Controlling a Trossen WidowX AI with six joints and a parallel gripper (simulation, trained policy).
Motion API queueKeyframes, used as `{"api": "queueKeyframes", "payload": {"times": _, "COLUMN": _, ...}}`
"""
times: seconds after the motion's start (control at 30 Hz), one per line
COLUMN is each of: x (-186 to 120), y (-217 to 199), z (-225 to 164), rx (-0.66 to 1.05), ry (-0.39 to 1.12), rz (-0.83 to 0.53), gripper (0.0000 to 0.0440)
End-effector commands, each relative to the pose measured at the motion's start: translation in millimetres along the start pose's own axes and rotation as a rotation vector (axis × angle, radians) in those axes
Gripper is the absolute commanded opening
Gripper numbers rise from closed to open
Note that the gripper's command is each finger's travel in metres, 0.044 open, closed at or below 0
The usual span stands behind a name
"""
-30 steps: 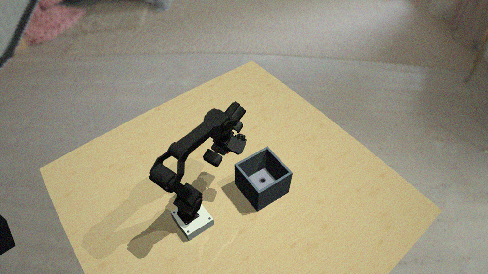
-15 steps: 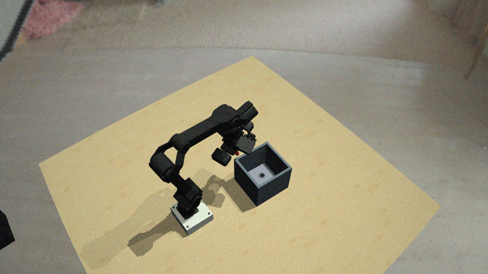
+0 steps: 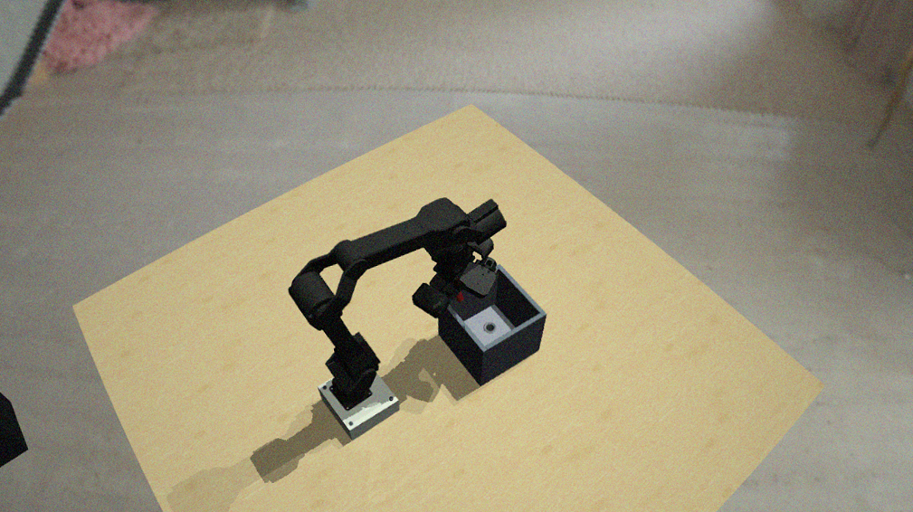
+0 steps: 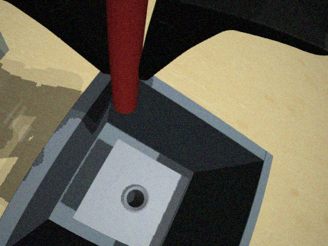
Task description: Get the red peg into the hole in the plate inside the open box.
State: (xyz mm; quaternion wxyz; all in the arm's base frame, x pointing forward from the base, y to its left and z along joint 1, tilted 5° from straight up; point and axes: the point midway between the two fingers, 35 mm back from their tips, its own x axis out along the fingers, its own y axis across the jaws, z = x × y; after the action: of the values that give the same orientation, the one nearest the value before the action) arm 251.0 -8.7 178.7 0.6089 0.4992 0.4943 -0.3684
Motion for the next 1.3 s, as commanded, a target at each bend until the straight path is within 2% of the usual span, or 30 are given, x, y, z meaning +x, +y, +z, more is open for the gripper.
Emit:
{"api": "queueKeyframes", "payload": {"times": 0.0, "x": 1, "y": 2, "z": 8, "rx": 0.003, "ry": -0.003, "rz": -0.007, "gripper": 0.0}}
{"api": "queueKeyframes", "payload": {"times": 0.73, "x": 34, "y": 10, "z": 50, "rx": 0.016, "ry": 0.017, "rz": -0.063, "gripper": 0.0}}
{"api": "queueKeyframes", "payload": {"times": 1.27, "x": 70, "y": 15, "z": 59, "rx": -0.013, "ry": 0.055, "rz": -0.073, "gripper": 0.0}}
